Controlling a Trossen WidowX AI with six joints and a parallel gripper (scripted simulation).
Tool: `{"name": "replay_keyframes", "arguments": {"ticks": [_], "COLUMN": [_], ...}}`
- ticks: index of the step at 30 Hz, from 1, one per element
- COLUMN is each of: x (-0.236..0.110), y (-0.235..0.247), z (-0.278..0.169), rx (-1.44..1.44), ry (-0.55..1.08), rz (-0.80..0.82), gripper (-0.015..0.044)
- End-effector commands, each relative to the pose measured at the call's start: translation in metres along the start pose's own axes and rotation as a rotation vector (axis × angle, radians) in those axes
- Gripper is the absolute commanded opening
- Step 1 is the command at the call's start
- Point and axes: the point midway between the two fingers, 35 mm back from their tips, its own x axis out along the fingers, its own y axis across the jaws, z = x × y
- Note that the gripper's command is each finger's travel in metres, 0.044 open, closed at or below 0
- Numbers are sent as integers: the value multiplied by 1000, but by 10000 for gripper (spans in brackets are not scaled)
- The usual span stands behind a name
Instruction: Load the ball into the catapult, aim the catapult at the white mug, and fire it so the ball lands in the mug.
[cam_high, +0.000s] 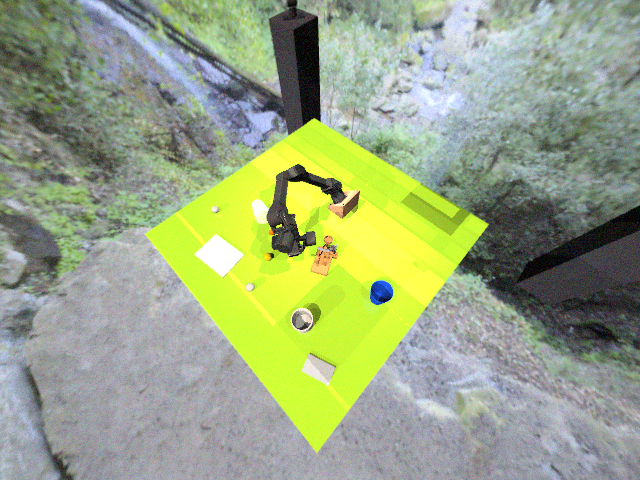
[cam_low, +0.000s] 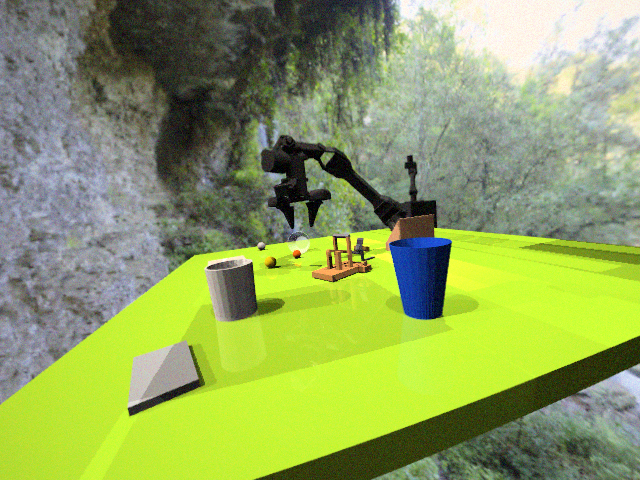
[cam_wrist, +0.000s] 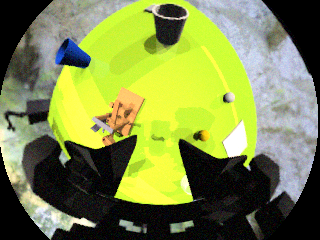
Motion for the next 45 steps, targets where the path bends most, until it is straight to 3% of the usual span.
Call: {"name": "replay_keyframes", "arguments": {"ticks": [1,20,45], "x": [13,53,77], "y": [-40,-145,-143], "z": [-33,-179,-180], "rx": [-157,-706,-709], "ry": [1,82,84], "rz": [14,-16,-17], "gripper": [300,300,300]}}
